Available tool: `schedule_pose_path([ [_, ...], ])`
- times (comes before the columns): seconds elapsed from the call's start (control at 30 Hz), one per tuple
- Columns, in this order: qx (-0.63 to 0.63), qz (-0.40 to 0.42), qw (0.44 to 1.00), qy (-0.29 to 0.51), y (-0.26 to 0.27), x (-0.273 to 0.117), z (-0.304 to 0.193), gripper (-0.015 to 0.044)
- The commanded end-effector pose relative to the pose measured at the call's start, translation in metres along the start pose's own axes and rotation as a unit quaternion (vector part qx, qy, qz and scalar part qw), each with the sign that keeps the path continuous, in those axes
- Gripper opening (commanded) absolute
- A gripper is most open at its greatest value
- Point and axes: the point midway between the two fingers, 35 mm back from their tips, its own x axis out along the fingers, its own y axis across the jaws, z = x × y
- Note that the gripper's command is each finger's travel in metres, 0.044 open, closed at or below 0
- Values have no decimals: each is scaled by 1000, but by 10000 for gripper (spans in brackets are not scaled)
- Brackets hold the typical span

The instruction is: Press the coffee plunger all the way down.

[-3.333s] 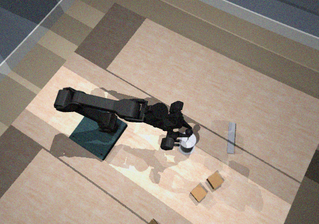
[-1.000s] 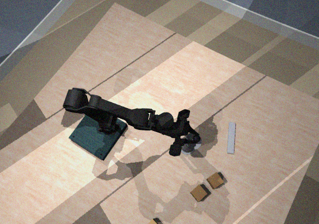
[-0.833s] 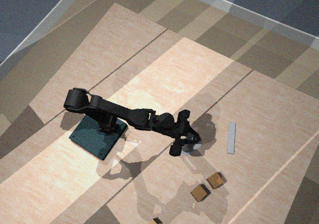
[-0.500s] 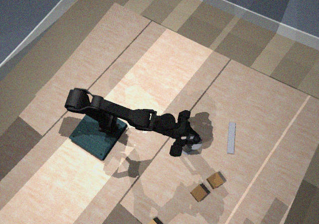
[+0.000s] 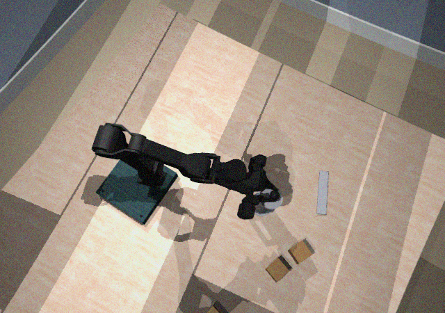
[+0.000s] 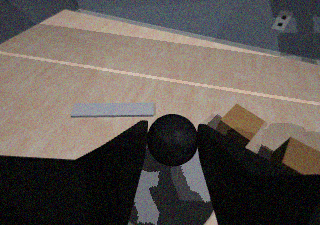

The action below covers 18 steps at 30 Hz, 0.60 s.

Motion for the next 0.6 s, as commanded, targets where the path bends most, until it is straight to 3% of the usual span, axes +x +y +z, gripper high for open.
schedule_pose_path([
  [0.0, -4, 0, 1000, 17, 0, 4, -8, 122],
  [0.57, -4, 0, 1000, 17, 0, 6, -6, 122],
])
